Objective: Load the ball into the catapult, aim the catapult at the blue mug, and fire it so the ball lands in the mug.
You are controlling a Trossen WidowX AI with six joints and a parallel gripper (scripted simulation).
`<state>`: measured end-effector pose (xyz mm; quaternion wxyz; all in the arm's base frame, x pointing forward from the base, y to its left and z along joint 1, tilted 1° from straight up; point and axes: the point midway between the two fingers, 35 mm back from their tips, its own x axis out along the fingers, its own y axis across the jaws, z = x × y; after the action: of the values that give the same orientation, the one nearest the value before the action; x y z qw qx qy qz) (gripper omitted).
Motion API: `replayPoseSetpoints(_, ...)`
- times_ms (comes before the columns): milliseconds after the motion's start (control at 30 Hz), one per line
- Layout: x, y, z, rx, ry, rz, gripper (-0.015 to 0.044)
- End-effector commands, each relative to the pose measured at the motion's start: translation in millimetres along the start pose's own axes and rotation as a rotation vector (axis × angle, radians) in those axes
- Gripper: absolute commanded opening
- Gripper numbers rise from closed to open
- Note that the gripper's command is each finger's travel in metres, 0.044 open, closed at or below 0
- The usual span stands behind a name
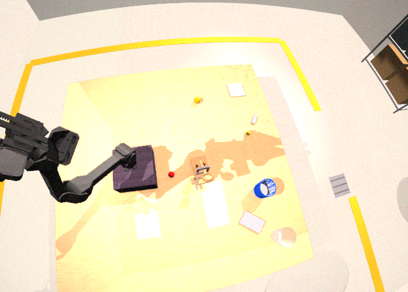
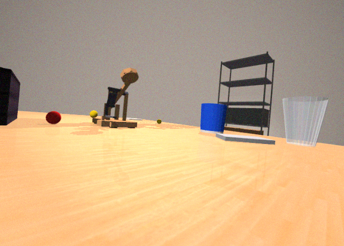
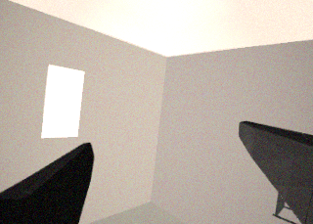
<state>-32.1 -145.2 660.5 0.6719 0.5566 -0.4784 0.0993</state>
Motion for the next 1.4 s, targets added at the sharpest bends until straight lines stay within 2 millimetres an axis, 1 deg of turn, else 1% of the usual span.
replayPoseSetpoints(0,5.5,-4.7,-38.8,-0.075,0.06,-0.013,0.044)
replayPoseSetpoints(167,12.7,-16.8,-86.3,-0.172,0.137,-0.04,0.044)
replayPoseSetpoints(367,20.4,-41.5,-137.8,-0.276,0.221,-0.091,0.044)
replayPoseSetpoints(567,26.8,-75.9,-182.5,-0.369,0.298,-0.162,0.044)
replayPoseSetpoints(767,30.2,-118.3,-222.1,-0.446,0.387,-0.248,0.044)
replayPoseSetpoints(900,30.6,-150.2,-244.2,-0.492,0.443,-0.315,0.044)
replayPoseSetpoints(1033,26.7,-182.5,-260.3,-0.517,0.496,-0.378,0.044)
replayPoseSetpoints(1233,19.9,-235.6,-279.1,-0.556,0.57,-0.497,0.044)
replayPoseSetpoints(1367,14.5,-273.6,-286.2,-0.585,0.61,-0.59,0.044)
